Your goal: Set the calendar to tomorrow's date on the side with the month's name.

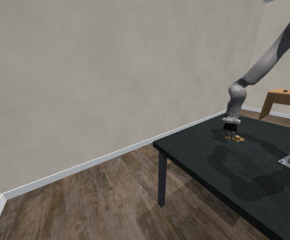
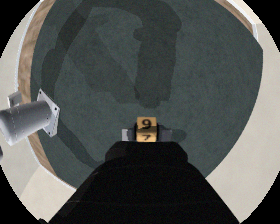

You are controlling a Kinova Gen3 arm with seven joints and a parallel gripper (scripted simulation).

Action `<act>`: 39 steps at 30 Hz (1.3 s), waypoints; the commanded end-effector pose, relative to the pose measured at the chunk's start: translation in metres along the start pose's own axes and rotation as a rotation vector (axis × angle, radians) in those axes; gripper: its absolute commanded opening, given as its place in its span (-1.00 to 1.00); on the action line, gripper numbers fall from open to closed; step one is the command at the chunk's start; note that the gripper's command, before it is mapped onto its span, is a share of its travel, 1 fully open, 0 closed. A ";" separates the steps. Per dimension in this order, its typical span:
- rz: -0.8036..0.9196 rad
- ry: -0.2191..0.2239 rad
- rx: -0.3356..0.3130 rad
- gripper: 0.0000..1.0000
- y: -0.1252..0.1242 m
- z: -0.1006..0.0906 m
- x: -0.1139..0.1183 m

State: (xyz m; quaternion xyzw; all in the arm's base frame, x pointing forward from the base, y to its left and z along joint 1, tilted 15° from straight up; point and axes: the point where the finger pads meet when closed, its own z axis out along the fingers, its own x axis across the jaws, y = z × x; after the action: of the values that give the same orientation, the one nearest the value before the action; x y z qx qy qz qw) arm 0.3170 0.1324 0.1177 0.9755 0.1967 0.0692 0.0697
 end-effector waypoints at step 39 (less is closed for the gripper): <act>0.023 0.031 0.113 0.14 0.011 -0.004 0.007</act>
State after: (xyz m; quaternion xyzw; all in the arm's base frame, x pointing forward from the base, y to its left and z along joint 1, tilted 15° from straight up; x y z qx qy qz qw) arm 0.3265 0.1255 0.1235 0.9789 0.1906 0.0734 0.0107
